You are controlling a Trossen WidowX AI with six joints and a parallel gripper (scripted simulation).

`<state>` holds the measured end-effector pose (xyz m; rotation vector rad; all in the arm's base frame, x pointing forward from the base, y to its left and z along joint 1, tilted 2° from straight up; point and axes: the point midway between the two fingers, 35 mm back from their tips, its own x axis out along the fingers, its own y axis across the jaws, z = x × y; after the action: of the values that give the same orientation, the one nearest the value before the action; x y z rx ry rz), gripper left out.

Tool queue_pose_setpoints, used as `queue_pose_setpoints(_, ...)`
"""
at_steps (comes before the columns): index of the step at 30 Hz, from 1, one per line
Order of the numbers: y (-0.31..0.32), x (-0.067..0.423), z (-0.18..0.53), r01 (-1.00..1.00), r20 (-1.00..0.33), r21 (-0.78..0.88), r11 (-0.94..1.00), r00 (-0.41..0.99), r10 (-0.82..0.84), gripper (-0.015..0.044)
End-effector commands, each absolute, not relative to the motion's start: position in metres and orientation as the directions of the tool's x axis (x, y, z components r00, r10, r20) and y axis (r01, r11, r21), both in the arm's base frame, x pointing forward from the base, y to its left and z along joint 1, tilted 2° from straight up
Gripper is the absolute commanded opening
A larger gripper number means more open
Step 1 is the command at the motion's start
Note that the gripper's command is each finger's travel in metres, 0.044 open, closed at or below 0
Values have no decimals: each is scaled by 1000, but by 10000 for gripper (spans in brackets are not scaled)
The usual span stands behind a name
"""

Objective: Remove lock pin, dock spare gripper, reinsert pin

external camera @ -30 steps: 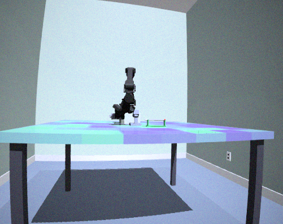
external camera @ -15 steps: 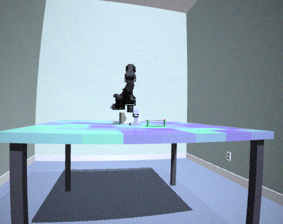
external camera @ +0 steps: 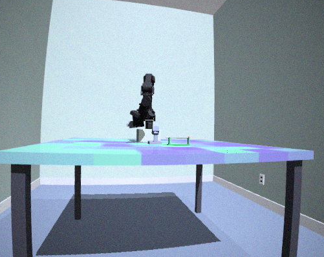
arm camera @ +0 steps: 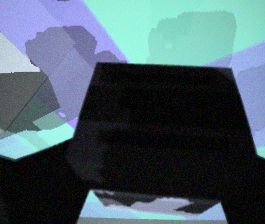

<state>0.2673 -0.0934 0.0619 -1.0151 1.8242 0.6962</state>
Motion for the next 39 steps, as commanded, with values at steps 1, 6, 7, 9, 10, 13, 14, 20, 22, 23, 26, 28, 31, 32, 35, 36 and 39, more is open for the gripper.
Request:
queue_pose_setpoints(1,-92,259,61,-878,-916,105,467,-268,-298,0)
queue_pose_setpoints(6,-86,247,57,-896,-936,193,400,-291,-199,0)
queue_pose_setpoints(7,-85,244,56,-899,-939,208,386,-295,-179,0)
queue_pose_setpoints(9,-83,240,54,-905,-944,237,355,-301,-138,0)
queue_pose_setpoints(10,-81,237,54,-907,-946,249,339,-303,-117,0)
queue_pose_setpoints(13,-77,231,52,-915,-950,281,289,-309,-54,0)
queue_pose_setpoints(14,-76,229,52,-917,-950,290,273,-310,-33,0)
queue_pose_setpoints(20,-67,218,51,-932,-947,319,170,-307,93,0)
queue_pose_setpoints(22,-64,215,51,-937,-943,321,136,-303,135,0)
queue_pose_setpoints(23,-62,213,51,-940,-941,320,118,-301,156,0)
queue_pose_setpoints(26,-57,208,51,-948,-931,312,67,-291,219,0)
queue_pose_setpoints(28,-54,206,52,-953,-923,301,34,-282,260,0)
queue_pose_setpoints(31,-48,202,53,-961,-909,277,-12,-266,320,0)
queue_pose_setpoints(32,-47,201,54,-963,-904,267,-26,-260,340,0)
queue_pose_setpoints(35,-42,198,55,-971,-886,231,-66,-239,398,0)
queue_pose_setpoints(36,-40,197,56,-973,-879,218,-79,-231,417,0)
queue_pose_setpoints(39,-35,194,58,-979,-857,172,-112,-205,472,0)
